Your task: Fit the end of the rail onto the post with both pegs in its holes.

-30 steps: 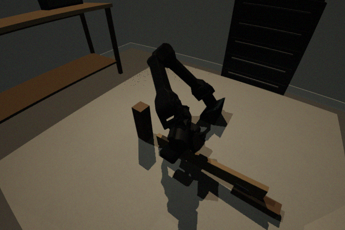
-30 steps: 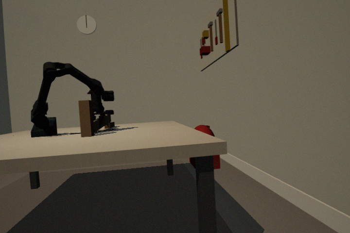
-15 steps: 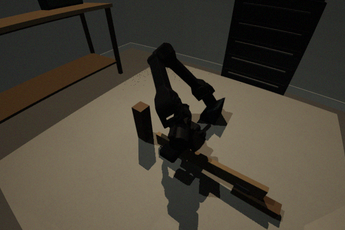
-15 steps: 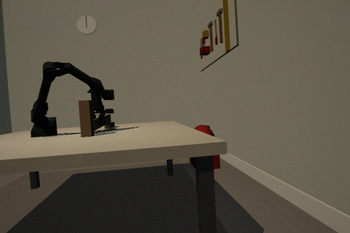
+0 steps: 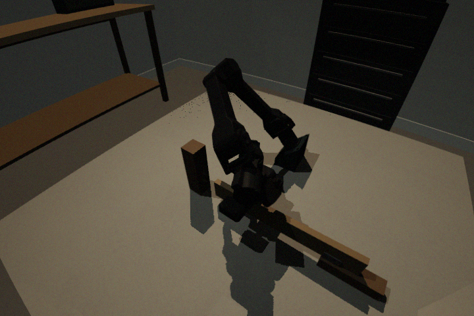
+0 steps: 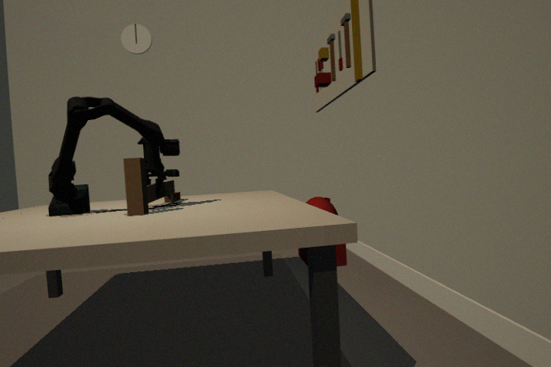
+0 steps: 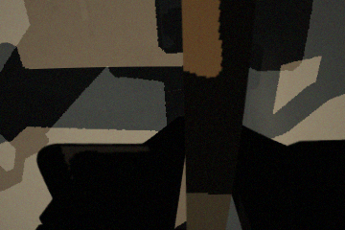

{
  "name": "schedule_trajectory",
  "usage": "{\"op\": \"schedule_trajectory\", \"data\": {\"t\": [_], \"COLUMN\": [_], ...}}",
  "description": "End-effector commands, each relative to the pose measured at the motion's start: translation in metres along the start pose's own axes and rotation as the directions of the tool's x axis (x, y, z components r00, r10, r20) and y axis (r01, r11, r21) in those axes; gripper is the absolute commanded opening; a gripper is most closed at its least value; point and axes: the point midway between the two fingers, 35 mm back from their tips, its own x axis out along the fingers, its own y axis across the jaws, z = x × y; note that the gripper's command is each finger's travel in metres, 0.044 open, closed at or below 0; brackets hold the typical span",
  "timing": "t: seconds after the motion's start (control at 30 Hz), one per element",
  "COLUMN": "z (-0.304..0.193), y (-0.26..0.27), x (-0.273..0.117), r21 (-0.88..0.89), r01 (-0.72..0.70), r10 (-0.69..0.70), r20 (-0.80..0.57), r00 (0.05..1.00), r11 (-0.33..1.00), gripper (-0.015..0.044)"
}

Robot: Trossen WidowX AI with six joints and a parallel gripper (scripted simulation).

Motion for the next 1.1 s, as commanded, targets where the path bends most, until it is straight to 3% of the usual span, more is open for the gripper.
{"op": "schedule_trajectory", "data": {"t": [0.0,1.07], "z": [0.0025,0.0024], "y": [-0.0008,-0.0004], "x": [-0.0056,-0.0094], "r21": [0.002,0.002], "r01": [0.005,0.005], "r10": [-0.005,-0.005], "r20": [0.012,0.012], "r00": [1.000,1.000], "r11": [1.000,1.000], "gripper": [0.0000,0.0000]}}
